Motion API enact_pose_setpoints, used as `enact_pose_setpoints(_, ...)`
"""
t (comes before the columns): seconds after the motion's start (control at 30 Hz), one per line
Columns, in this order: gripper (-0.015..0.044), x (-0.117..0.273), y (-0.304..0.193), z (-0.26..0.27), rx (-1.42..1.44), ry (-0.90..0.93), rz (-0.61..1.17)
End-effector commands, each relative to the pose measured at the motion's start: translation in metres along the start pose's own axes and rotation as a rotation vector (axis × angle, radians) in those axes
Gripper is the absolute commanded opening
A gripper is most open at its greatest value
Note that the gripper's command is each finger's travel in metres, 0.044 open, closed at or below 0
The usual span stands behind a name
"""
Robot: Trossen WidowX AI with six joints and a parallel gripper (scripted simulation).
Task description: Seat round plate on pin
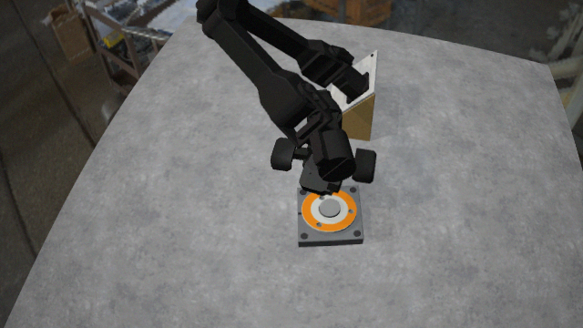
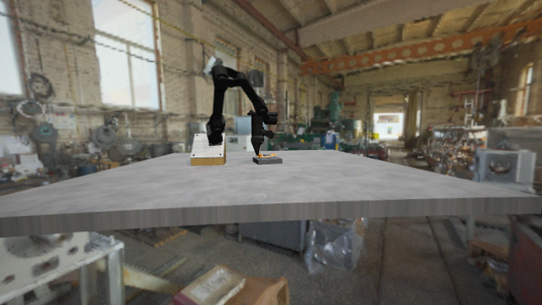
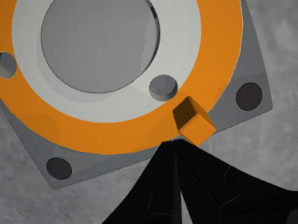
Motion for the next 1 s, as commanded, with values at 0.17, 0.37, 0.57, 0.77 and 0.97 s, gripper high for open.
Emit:
enact_pose_setpoints(0.17,0.0000,0.001,0.009,-0.011,-0.008,-0.005,-0.009)
enact_pose_setpoints(0.37,0.0000,0.002,0.013,-0.017,-0.008,-0.005,-0.010)
enact_pose_setpoints(0.57,0.0000,0.003,0.018,-0.022,-0.008,-0.006,-0.010)
enact_pose_setpoints(0.77,0.0000,0.006,0.024,-0.027,-0.008,-0.006,-0.010)
enact_pose_setpoints(0.97,0.0000,0.007,0.031,-0.030,-0.009,-0.006,-0.010)
Point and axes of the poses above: the point midway between the two fingers, 35 mm back from their tips, its own x axis back along the fingers, its own z axis across the jaws, y = z × x, the point moved 3 cm from there along x, back along the fingers, and after that the axes turned 1 degree about x, right-handed, at the moved point
